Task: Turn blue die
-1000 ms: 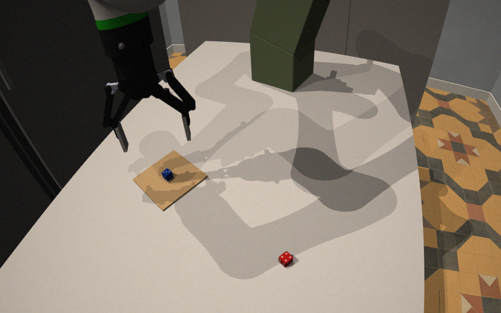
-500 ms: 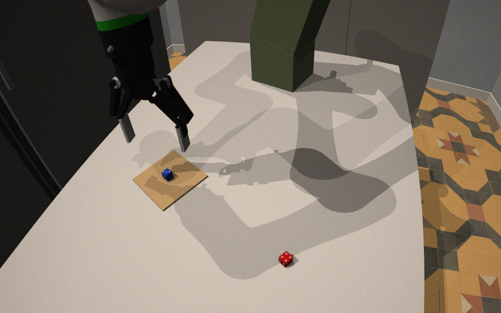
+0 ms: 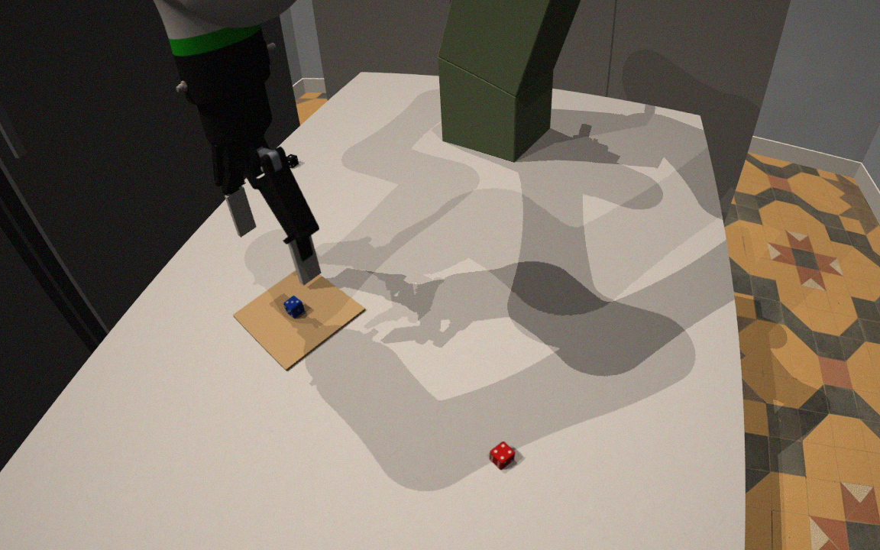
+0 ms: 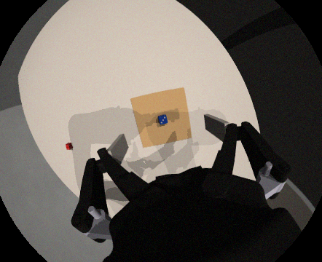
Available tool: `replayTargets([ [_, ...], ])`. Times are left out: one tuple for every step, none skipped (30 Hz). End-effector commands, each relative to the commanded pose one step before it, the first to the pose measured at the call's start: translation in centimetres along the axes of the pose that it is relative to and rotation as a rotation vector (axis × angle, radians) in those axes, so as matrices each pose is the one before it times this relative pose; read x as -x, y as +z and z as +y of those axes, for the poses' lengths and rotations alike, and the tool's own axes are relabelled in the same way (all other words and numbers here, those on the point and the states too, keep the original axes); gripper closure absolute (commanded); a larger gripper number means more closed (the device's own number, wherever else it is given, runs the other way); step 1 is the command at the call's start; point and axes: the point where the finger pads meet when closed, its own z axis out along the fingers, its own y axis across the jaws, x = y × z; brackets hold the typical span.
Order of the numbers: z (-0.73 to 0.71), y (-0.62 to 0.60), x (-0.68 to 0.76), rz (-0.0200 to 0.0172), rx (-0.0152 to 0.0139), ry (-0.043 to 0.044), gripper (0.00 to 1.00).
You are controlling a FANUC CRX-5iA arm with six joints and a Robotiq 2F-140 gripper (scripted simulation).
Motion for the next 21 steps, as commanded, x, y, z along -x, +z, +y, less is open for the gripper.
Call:
replayTargets([
  [0.01,0.045,-0.019,-0.00378,0.01475,0.17363,0.0],
  [0.0,0.006,0.0,0.0,0.0,0.01501,0.0],
  [0.001,0.018,0.001,0.0,0.0,0.04528,0.0],
  [0.0,0.012,0.001,0.0,0.0,0.03093,0.0],
  [0.0,0.011,0.001,0.0,0.0,0.02729,0.0],
  [0.001,0.014,0.001,0.0,0.0,0.03503,0.0],
  [0.0,0.0,0.0,0.0,0.0,0.0,0.0],
  [0.0,0.0,0.0,0.0,0.0,0.0,0.0],
  [0.001,0.027,0.002,0.0,0.0,0.06688,0.0],
  [0.001,0.021,0.001,0.0,0.0,0.05146,0.0],
  [0.0,0.01,0.001,0.0,0.0,0.02493,0.0],
  [0.0,0.009,0.001,0.0,0.0,0.02342,0.0],
  [0.001,0.014,0.001,0.0,0.0,0.03493,0.0],
  [0.001,0.013,0.001,0.0,0.0,0.03211,0.0],
  [0.001,0.012,0.001,0.0,0.0,0.03016,0.0],
  [0.001,0.013,0.001,0.0,0.0,0.03236,0.0],
  [0.001,0.013,0.001,0.0,0.0,0.03186,0.0],
  [0.001,0.012,0.001,0.0,0.0,0.02992,0.0],
  [0.001,0.013,0.001,0.0,0.0,0.03257,0.0],
  [0.001,0.013,0.001,0.0,0.0,0.03175,0.0],
  [0.001,0.011,0.001,0.0,0.0,0.02631,0.0],
])
